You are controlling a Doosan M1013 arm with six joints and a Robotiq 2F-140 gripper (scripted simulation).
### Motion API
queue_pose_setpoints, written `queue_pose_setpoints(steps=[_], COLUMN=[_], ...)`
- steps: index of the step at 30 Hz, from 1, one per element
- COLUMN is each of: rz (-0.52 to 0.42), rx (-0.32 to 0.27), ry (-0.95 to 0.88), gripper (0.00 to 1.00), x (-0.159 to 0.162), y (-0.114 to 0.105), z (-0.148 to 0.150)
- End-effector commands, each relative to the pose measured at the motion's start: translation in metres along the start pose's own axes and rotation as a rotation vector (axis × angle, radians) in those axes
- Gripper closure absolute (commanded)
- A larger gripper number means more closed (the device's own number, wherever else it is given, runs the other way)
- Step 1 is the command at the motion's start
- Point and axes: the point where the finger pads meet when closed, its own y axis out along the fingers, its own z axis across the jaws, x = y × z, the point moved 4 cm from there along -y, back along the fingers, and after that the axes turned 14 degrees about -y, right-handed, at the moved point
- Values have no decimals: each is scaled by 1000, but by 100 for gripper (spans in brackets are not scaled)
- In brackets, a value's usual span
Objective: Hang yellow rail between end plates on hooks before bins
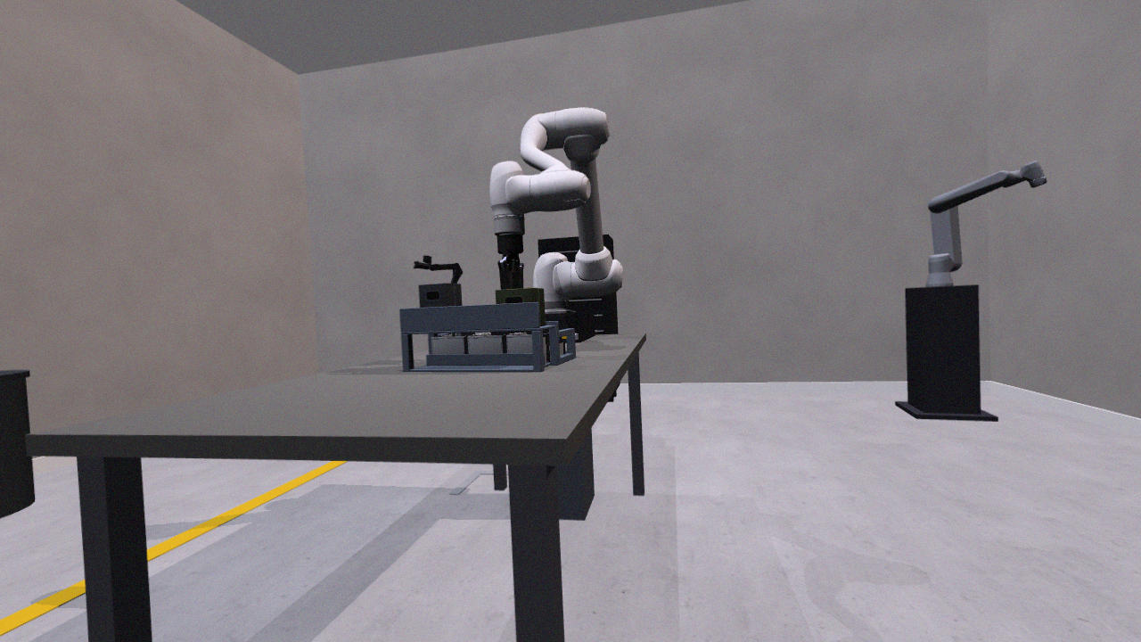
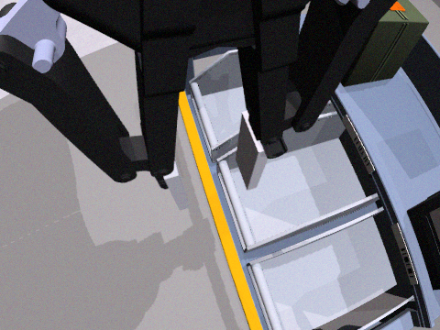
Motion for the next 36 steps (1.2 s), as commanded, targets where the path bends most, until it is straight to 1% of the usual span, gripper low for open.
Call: queue_pose_setpoints(steps=[1, 8, 13, 25, 30, 36], rz=[0, 0, 0, 0, 0, 0], rx=[0, 0, 0, 0, 0, 0], ry=[0, 0, 0, 0, 0, 0], gripper=[63, 63, 63, 63, 63, 63], x=[0, 0, 0, 0, 0, 0], y=[-2, -2, -42, -42, -32, -32], z=[0, 0, 0, 0, 0, 0])
